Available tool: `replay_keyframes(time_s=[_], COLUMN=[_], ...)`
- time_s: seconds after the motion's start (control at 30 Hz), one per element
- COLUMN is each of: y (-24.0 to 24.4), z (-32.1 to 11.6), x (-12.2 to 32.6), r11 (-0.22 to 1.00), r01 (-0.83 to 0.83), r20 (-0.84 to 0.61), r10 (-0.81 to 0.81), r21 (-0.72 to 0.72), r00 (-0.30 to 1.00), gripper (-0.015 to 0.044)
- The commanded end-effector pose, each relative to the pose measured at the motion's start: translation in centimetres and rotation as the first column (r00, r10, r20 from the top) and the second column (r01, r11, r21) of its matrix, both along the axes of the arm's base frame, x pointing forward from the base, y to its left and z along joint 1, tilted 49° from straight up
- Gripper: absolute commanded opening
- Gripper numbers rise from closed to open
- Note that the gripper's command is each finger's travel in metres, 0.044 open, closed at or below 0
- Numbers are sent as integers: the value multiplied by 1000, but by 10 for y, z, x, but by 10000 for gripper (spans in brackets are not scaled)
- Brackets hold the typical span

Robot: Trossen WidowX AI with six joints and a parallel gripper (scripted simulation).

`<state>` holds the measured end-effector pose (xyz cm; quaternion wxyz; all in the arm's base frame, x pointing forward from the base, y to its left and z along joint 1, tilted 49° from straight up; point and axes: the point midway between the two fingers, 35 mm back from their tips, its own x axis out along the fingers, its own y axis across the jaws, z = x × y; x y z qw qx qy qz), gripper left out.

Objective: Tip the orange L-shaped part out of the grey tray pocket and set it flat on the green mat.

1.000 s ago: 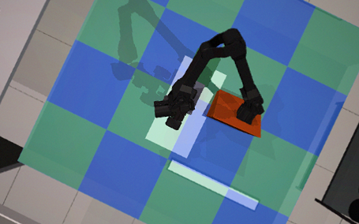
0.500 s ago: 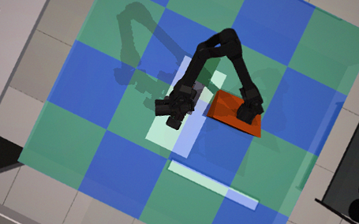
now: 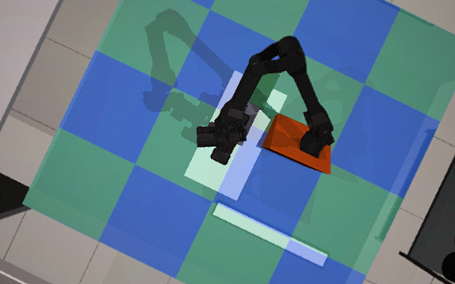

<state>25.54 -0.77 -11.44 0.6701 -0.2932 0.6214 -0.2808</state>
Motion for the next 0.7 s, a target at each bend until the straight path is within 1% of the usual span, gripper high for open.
replay_keyframes(time_s=[0.0,0.2,0.53,0.67], y=[0,1,16,37], z=[0,0,0,19], x=[0,0,-3,-1], r11=[1000,1000,1000,1000], r01=[0,0,-2,-4], r20=[0,0,-7,-8], r10=[0,0,2,4], r21=[0,0,-8,-2], r00=[1000,1000,1000,1000], gripper=[180,180,180,180])
